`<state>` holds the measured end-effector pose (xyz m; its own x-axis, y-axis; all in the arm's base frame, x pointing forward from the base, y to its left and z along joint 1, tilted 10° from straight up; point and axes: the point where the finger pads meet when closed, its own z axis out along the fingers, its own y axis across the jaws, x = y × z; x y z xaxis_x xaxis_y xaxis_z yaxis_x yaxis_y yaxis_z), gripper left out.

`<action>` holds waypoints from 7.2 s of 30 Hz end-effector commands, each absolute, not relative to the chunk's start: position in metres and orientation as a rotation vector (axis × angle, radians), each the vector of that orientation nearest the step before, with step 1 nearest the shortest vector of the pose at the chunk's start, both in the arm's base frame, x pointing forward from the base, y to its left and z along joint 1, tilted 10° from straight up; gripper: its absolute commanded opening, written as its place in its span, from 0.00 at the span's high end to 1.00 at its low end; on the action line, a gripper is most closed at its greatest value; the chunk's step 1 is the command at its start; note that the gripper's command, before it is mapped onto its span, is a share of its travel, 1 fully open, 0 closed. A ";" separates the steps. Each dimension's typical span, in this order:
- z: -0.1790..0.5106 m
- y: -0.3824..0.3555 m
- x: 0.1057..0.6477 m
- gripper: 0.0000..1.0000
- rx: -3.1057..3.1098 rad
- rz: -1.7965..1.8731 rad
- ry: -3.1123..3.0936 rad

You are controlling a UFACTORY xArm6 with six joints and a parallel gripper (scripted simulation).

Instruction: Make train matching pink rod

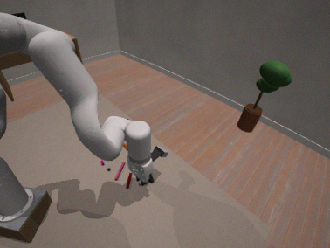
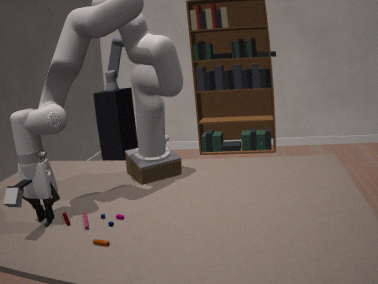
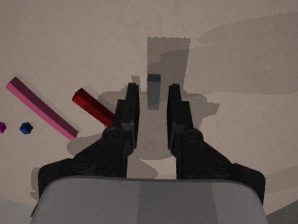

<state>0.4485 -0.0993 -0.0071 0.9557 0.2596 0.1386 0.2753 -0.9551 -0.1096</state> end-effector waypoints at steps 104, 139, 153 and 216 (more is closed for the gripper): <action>-0.020 -0.098 0.451 0.96 -2.981 -0.191 -0.409; 0.050 -0.108 0.444 0.96 -2.981 -0.191 -0.409; 0.079 -0.112 0.441 0.96 -2.981 -0.191 -0.409; 0.087 0.099 0.328 0.96 -2.255 -0.274 -2.127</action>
